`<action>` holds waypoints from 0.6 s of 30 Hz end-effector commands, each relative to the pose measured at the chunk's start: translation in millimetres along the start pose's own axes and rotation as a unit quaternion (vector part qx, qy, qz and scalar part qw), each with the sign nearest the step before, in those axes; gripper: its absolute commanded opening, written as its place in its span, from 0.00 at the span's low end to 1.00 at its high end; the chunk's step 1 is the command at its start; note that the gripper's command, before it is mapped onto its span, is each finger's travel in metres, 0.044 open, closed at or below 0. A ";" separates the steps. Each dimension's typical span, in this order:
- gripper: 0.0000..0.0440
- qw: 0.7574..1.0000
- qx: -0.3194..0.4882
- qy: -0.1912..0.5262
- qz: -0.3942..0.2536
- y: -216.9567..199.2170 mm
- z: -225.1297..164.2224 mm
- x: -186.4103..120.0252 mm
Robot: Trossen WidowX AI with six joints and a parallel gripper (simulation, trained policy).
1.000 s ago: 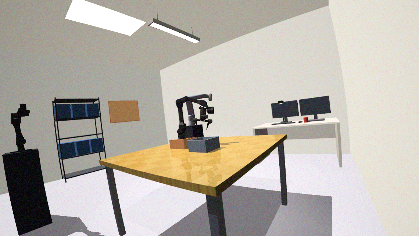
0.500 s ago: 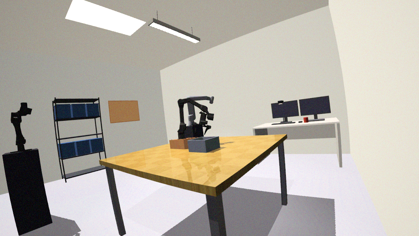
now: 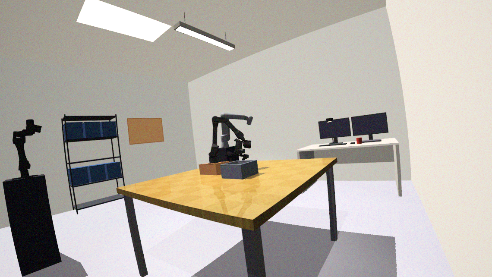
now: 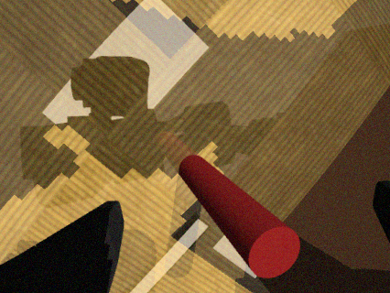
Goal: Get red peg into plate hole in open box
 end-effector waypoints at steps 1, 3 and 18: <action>1.00 1.000 -0.011 -0.011 0.006 2.2 -0.1 16.4; 0.98 1.000 -0.015 -0.013 0.009 3.5 0.4 22.1; 0.12 1.000 -0.017 0.007 -0.016 8.3 1.3 46.5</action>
Point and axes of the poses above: the point midway between the two fingers, 35 mm back from their tips, its own x axis out along the fingers, its own y axis across the jaws, z = x × y, the point moved 7 cm from there along -x, back along the fingers, and after that the axes turned 9 degrees about -x, right-handed, at the moved point
